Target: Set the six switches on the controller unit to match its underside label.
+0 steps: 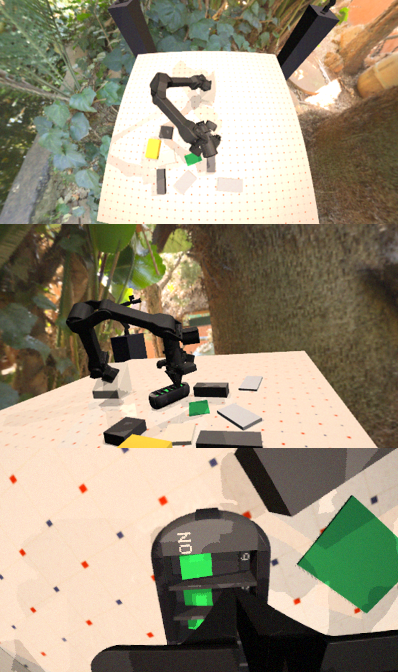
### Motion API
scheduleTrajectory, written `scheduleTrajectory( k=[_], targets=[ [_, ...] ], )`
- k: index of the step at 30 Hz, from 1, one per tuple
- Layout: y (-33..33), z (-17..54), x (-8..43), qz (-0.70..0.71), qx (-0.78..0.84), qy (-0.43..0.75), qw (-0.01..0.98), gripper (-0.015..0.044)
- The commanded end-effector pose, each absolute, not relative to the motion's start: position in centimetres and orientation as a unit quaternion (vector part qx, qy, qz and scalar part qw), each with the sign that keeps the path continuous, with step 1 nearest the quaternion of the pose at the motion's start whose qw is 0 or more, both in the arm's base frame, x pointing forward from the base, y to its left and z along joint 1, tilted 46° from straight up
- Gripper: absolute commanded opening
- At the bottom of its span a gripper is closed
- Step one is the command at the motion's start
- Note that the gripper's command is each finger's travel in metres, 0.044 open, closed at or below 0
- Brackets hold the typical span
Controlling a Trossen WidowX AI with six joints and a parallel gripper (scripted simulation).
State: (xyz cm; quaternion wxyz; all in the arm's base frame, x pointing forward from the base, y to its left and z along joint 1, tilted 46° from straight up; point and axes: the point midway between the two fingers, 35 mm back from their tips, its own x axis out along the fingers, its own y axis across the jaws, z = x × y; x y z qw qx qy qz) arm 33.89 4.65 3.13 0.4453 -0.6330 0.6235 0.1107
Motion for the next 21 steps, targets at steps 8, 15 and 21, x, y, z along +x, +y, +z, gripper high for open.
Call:
scheduleTrajectory(
  k=[8,15,21],
  targets=[
    [4.4,3.0,33.8,0.111,-0.634,0.625,0.441,0.0000],
    [4.4,3.0,33.8,0.111,-0.634,0.625,0.441,0.0000],
    [7.6,6.1,33.0,0.112,-0.634,0.625,0.442,0.0000]
  ],
)
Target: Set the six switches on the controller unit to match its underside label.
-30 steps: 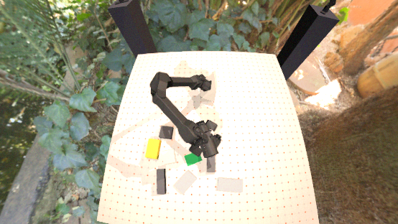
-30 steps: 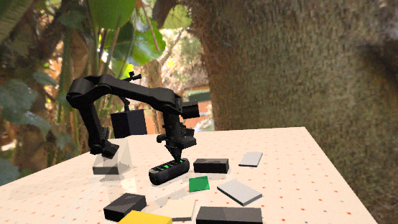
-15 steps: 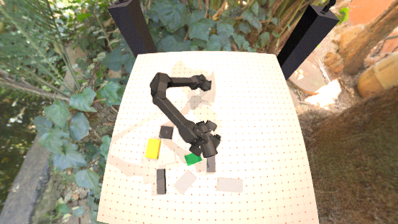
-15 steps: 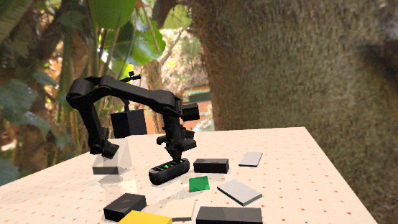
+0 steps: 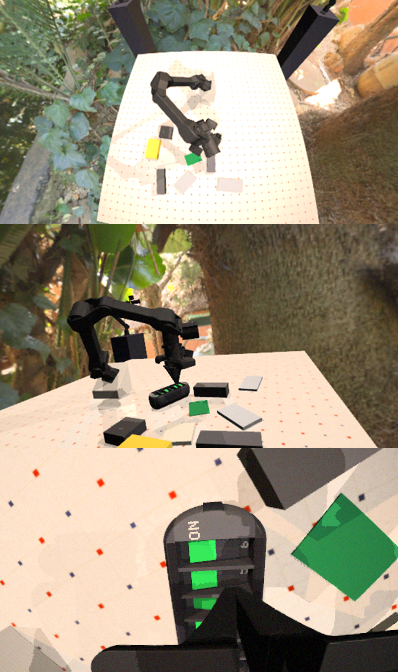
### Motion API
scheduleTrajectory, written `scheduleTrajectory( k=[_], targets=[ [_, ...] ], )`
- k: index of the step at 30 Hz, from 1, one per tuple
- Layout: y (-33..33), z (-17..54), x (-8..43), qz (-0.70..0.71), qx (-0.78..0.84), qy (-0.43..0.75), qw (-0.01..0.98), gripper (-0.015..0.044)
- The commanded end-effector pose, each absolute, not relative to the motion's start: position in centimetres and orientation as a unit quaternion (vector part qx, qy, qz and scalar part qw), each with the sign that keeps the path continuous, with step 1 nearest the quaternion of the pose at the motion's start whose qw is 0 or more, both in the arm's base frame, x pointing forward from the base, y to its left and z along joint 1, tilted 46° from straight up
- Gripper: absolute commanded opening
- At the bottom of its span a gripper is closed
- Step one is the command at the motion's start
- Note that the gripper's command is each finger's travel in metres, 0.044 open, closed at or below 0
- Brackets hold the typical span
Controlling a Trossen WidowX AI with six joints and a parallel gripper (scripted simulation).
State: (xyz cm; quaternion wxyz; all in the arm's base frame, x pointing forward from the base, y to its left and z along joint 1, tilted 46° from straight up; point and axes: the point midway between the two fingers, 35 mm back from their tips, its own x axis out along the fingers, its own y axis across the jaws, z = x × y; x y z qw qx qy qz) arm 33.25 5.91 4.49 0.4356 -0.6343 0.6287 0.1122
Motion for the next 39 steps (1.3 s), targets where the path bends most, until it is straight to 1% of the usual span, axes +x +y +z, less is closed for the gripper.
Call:
scheduleTrajectory(
  k=[1,5,10,39],
  targets=[
    [7.6,6.1,33.0,0.112,-0.634,0.625,0.442,0.0000],
    [7.5,6.1,32.8,0.112,-0.634,0.625,0.441,0.0000],
    [5.9,7.5,30.7,0.112,-0.634,0.625,0.441,0.0000],
    [5.9,7.6,30.7,0.112,-0.634,0.625,0.441,0.0000]
  ],
)
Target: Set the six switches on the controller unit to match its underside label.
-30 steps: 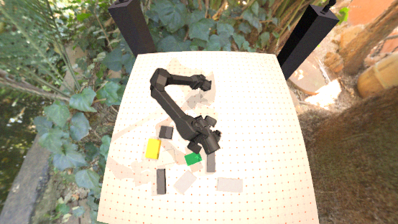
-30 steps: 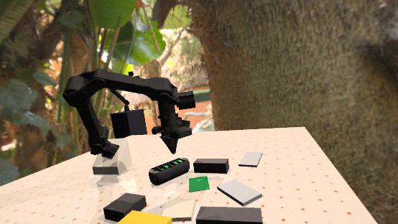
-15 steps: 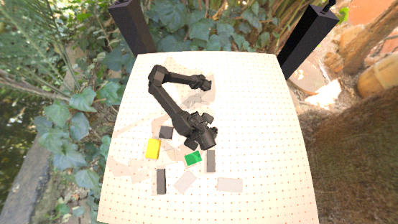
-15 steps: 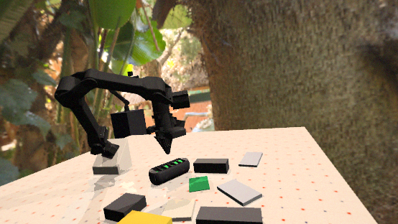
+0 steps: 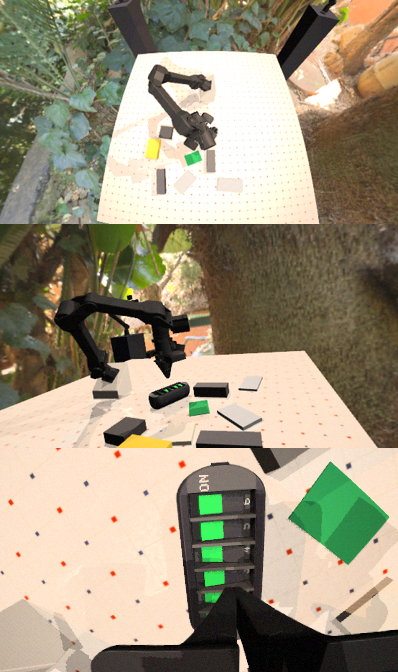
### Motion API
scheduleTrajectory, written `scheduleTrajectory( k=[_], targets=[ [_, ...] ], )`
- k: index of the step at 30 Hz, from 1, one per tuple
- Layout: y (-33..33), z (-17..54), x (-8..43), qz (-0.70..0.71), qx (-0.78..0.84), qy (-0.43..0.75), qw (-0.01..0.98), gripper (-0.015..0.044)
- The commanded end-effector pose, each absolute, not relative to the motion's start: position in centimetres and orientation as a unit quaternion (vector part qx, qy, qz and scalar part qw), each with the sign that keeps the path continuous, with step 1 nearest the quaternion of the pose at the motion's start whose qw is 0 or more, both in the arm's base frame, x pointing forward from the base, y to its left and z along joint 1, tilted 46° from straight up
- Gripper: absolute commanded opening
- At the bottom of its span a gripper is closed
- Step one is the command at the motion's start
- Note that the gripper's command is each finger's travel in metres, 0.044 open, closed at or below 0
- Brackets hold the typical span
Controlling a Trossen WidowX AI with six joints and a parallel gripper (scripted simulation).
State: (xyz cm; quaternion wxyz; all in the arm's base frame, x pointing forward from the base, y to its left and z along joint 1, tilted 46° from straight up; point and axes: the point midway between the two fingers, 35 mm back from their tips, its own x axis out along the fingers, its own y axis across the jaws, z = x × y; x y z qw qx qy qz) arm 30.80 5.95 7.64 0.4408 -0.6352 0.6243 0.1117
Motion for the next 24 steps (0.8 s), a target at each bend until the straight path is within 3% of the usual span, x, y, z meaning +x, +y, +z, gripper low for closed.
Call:
scheduleTrajectory(
  k=[1,9,18,24],
  targets=[
    [5.9,7.6,30.7,0.112,-0.634,0.625,0.441,0.0000],
    [5.9,7.6,30.8,0.113,-0.633,0.627,0.441,0.0000],
    [3.1,7.8,35.5,0.152,-0.570,0.684,0.429,0.0000],
    [2.9,7.8,35.9,0.156,-0.566,0.687,0.428,0.0000]
  ],
)
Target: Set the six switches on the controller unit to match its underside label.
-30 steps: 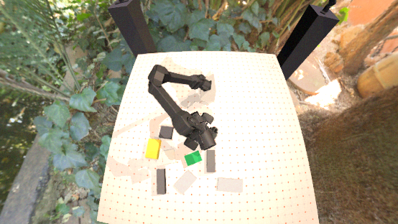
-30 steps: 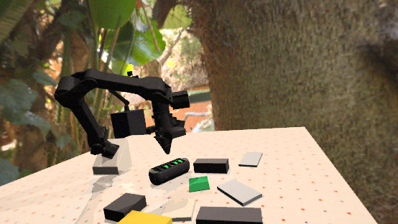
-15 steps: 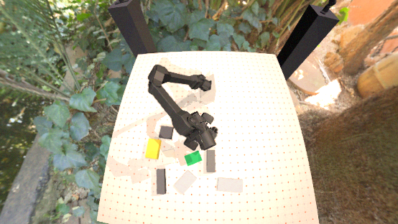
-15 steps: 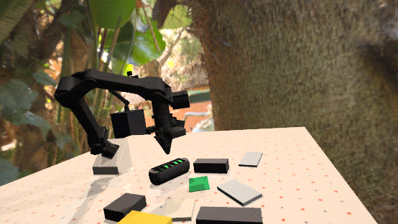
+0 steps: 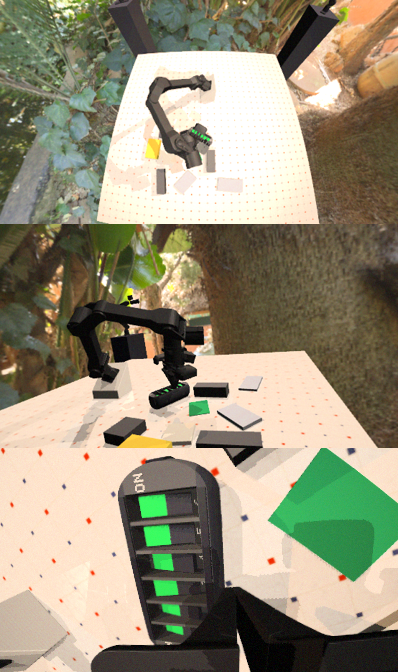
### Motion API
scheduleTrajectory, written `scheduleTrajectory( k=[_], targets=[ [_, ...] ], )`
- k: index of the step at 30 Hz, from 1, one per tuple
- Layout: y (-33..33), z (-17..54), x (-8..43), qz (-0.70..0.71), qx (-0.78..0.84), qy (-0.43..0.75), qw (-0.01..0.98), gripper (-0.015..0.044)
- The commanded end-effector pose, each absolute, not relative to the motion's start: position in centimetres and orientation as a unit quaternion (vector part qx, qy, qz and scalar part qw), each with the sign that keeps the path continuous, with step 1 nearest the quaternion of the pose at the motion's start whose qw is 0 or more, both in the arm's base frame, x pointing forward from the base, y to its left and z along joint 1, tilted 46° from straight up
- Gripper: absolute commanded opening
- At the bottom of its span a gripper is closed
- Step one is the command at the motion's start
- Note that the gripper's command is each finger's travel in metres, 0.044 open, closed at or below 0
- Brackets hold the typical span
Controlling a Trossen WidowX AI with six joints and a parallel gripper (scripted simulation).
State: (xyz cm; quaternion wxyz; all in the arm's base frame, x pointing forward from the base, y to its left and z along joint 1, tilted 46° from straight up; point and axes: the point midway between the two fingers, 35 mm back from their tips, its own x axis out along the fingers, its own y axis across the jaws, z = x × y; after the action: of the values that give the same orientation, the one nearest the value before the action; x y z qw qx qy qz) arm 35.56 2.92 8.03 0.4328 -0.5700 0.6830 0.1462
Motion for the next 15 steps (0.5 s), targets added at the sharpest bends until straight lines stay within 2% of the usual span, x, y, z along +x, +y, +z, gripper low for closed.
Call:
scheduleTrajectory(
  k=[1,15],
  targets=[
    [2.8,7.8,35.9,0.156,-0.566,0.687,0.428,0.0000],
    [1.2,6.1,36.5,0.156,-0.566,0.687,0.428,0.0000]
  ],
)
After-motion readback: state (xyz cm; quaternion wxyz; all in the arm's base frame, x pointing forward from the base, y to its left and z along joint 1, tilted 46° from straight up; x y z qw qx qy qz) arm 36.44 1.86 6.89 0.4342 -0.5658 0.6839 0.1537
